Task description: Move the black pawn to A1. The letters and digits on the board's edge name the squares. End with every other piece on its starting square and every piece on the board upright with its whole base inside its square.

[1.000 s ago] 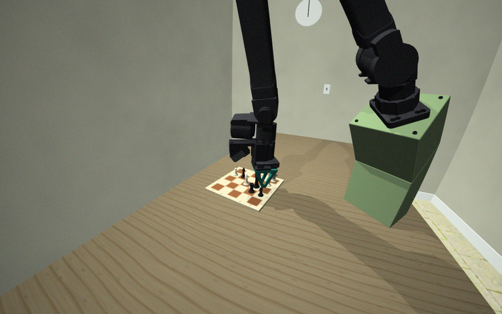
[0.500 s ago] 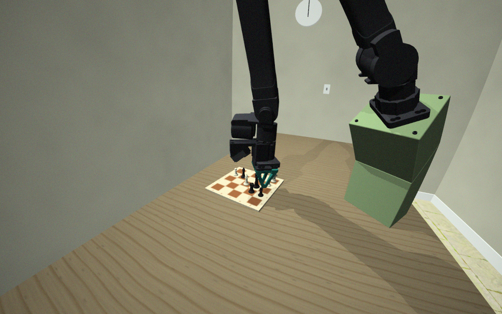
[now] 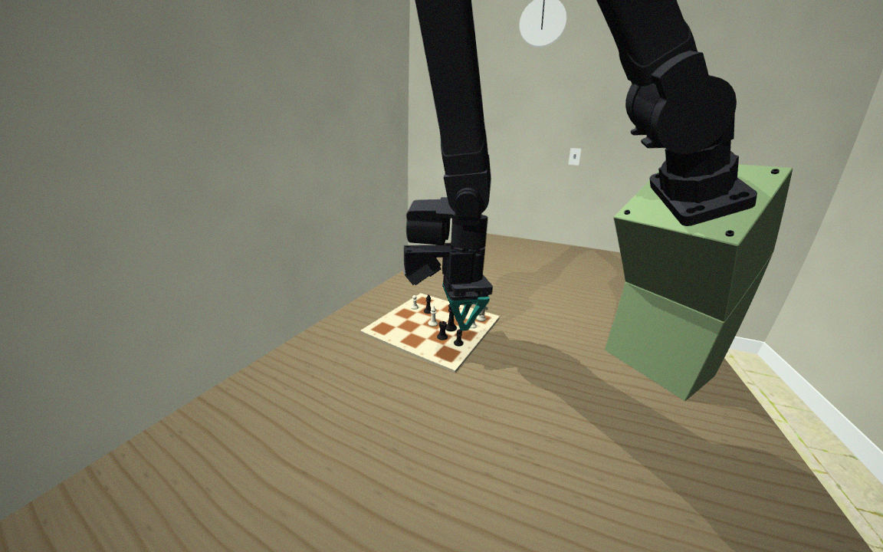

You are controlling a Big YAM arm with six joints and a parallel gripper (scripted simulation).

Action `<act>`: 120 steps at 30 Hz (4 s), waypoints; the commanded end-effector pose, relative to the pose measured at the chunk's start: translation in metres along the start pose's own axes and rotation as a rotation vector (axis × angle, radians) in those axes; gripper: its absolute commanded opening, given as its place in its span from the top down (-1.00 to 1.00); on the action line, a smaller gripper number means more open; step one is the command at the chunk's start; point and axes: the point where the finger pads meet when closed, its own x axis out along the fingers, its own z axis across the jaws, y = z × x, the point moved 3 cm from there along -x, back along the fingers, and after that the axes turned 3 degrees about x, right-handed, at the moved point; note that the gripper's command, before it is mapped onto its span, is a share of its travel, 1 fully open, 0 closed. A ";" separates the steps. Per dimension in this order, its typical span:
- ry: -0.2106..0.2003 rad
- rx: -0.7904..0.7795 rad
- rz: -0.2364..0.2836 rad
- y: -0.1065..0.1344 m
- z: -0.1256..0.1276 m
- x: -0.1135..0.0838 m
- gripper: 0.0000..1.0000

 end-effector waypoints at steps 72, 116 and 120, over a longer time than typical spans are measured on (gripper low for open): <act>0.002 0.007 -0.011 -0.002 0.000 0.031 0.36; 0.002 0.007 -0.011 -0.002 0.000 0.031 1.00; 0.002 0.007 -0.011 -0.002 0.000 0.031 1.00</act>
